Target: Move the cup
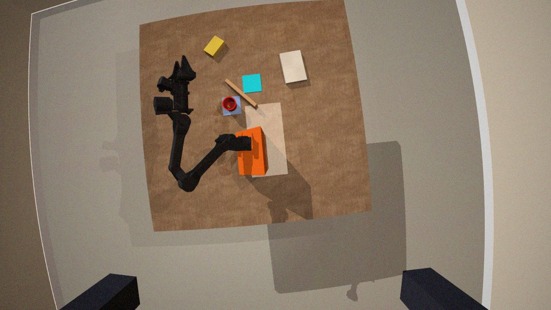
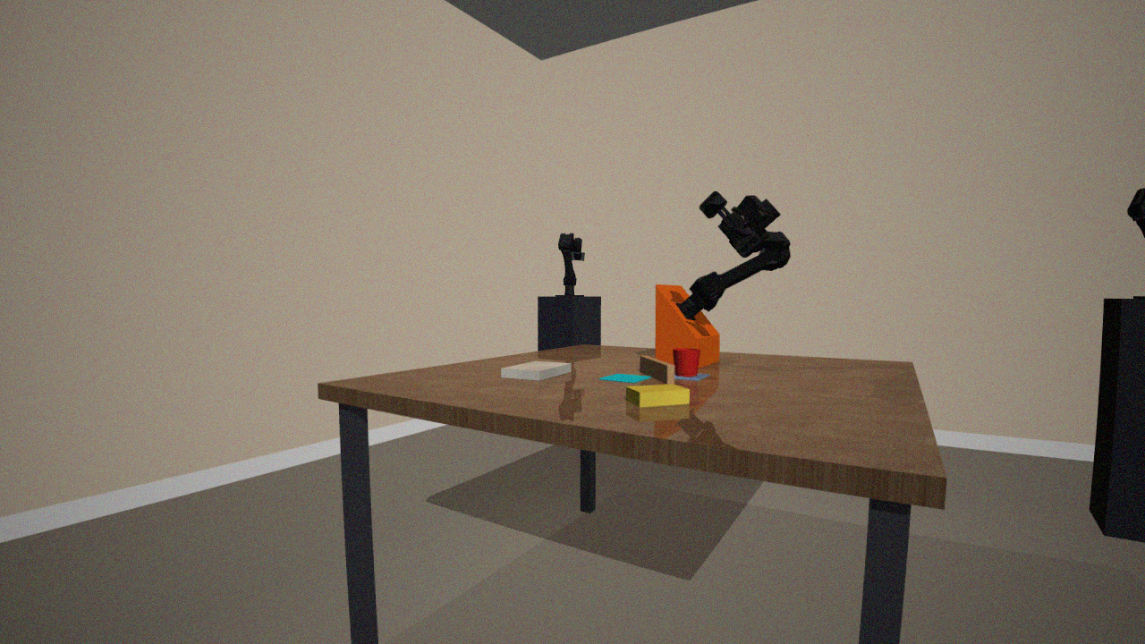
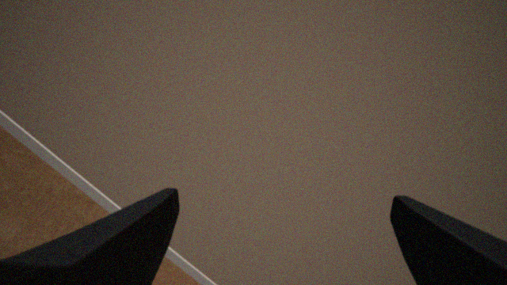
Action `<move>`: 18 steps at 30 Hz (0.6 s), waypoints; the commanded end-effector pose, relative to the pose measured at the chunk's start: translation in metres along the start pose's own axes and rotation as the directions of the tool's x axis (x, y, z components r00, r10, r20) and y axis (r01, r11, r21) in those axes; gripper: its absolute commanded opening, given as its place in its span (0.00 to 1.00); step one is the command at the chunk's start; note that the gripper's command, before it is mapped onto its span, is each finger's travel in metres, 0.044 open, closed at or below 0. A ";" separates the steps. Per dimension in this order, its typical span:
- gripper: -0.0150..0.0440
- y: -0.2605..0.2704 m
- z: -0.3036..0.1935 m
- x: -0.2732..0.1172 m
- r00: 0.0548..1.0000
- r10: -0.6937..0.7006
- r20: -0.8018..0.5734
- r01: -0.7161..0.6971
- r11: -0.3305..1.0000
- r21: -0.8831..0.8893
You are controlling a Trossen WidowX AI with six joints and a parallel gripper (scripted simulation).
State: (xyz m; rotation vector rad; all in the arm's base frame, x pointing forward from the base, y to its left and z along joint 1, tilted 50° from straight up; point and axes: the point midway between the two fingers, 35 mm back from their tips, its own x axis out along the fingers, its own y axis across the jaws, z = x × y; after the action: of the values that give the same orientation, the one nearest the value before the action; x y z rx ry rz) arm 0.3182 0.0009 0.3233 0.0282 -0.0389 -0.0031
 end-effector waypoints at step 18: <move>0.50 0.083 -0.287 -0.133 -0.062 0.696 -0.716 0.737 0.516 0.437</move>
State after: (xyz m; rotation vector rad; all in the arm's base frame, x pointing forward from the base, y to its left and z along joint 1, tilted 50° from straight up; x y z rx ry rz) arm 0.2447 0.0740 0.0513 0.8995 1.3979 0.1315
